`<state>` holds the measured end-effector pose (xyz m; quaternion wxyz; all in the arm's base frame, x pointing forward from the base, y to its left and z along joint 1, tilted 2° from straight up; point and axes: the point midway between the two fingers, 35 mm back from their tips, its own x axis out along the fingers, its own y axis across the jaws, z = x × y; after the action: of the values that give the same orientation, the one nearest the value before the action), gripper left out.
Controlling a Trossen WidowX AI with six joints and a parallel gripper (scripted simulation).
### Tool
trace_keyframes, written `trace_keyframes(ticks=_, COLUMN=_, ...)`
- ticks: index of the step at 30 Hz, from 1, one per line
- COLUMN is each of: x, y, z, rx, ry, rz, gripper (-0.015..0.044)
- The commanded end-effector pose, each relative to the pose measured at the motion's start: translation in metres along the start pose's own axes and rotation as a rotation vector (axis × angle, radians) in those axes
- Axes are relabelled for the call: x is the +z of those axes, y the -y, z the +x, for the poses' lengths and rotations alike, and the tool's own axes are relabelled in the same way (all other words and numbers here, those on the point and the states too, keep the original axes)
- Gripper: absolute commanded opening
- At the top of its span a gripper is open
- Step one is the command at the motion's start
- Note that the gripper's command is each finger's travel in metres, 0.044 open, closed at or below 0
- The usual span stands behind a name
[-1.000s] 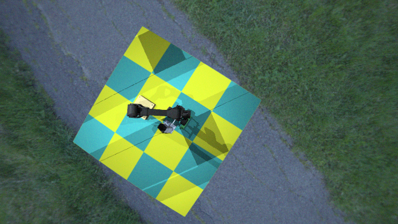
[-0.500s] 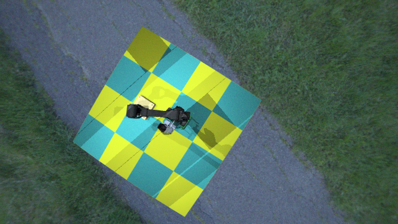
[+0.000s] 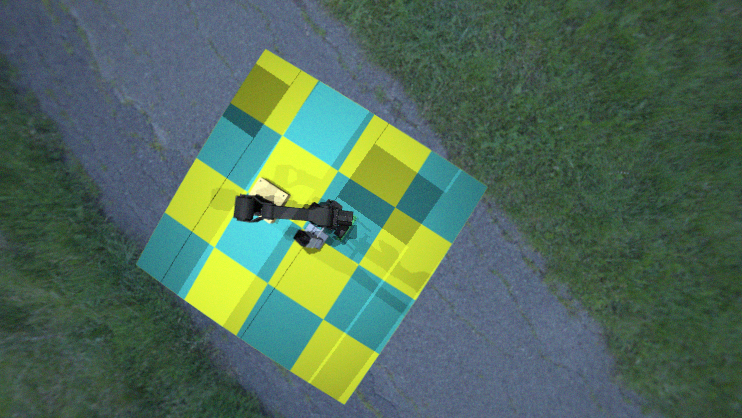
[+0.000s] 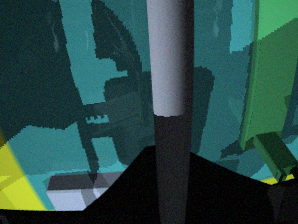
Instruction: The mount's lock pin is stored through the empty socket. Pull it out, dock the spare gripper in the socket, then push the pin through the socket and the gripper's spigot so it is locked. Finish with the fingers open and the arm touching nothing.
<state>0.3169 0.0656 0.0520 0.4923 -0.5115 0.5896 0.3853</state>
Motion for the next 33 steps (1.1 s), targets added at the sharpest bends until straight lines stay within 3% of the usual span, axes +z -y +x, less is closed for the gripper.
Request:
trace_keyframes(ticks=1, x=-0.003, y=-0.001, z=0.000, rx=-0.001, ry=0.000, rz=-0.003, gripper=0.0000)
trace_keyframes(ticks=33, x=-0.022, y=0.000, z=0.006, rx=0.004, ry=0.000, rz=-0.005, gripper=0.0000)
